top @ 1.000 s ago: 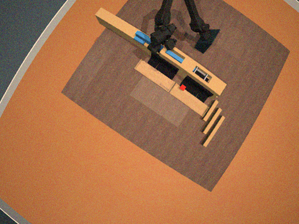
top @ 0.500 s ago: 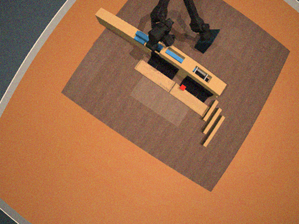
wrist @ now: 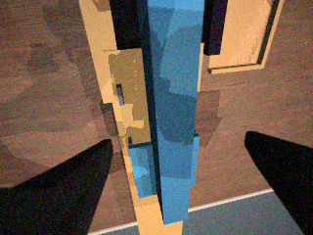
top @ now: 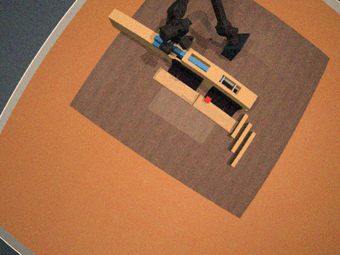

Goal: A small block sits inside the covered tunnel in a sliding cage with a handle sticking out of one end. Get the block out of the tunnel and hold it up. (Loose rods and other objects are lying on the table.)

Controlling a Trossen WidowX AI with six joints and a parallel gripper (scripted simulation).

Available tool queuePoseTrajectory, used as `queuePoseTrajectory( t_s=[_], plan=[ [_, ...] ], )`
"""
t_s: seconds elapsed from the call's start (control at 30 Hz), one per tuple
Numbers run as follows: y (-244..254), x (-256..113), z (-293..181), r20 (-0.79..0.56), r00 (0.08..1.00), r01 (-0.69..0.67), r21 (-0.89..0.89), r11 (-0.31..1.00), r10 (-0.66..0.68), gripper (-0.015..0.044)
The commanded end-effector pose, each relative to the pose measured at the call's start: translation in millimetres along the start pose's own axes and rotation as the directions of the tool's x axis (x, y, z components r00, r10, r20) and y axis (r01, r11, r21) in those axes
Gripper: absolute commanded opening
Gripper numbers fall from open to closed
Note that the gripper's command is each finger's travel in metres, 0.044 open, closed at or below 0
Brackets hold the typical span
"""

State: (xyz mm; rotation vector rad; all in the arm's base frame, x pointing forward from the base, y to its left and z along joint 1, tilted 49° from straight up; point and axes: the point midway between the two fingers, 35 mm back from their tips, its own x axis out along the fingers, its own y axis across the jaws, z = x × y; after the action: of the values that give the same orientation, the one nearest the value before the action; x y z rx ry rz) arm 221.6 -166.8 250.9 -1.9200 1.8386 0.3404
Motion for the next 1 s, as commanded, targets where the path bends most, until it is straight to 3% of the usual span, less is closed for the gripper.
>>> queuePoseTrajectory(
  t_s=[0.0,0.47,0.93,0.97],
  plan=[
    [1.7,5.7,2.1,0.005,1.000,-0.002,-0.005,1.000,0.002,0.0440],
    [6.3,27.2,5.4,0.000,1.000,0.000,-0.005,1.000,0.000,0.0440],
    [4.6,23.1,3.9,-0.002,1.000,0.000,0.000,1.000,0.000,0.0072],
    [4.6,23.1,3.9,-0.002,1.000,0.000,0.000,1.000,0.000,0.0066]
  ],
)
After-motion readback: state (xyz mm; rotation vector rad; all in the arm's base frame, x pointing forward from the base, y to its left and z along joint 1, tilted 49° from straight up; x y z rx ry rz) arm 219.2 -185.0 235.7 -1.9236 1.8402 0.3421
